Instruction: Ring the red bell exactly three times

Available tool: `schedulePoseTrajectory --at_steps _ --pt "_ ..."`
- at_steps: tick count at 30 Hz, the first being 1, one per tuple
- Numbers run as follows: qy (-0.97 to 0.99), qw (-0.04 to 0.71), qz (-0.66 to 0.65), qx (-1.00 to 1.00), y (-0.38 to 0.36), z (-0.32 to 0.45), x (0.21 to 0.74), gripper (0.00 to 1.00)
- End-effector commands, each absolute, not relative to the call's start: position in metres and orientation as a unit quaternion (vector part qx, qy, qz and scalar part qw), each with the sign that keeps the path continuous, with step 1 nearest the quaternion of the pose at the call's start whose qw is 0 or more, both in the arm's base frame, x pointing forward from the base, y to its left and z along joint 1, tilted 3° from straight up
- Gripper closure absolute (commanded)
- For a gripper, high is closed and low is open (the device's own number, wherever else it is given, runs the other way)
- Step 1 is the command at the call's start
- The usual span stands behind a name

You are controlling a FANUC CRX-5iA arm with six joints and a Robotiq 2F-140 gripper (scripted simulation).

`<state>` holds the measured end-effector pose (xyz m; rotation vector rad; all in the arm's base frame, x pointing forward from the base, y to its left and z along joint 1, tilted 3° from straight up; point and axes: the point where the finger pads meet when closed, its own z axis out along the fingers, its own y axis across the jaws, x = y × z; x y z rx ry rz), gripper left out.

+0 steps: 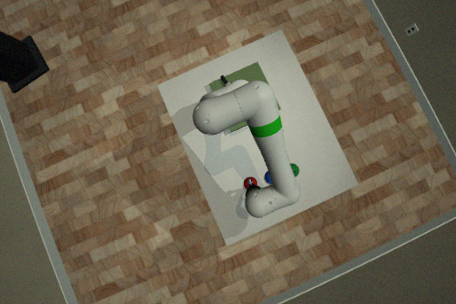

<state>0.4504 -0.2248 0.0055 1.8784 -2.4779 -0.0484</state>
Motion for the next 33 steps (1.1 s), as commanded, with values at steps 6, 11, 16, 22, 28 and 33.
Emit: schedulePoseTrajectory --at_steps 6,11,16,22,28,33 --pt "-0.797 0.016 -0.015 0.604 -0.225 0.024 0.451 1.0" --pt "-0.797 0.016 -0.015 0.604 -0.225 0.038 0.452 1.0" --pt "-0.797 0.016 -0.015 0.604 -0.225 0.047 0.452 1.0" --pt "-0.797 0.016 -0.015 0.604 -0.225 0.06 0.453 1.0" --pt "-0.797 0.016 -0.015 0.604 -0.225 0.067 0.453 1.0" --pt "-0.797 0.016 -0.015 0.604 -0.225 0.069 0.453 1.0"
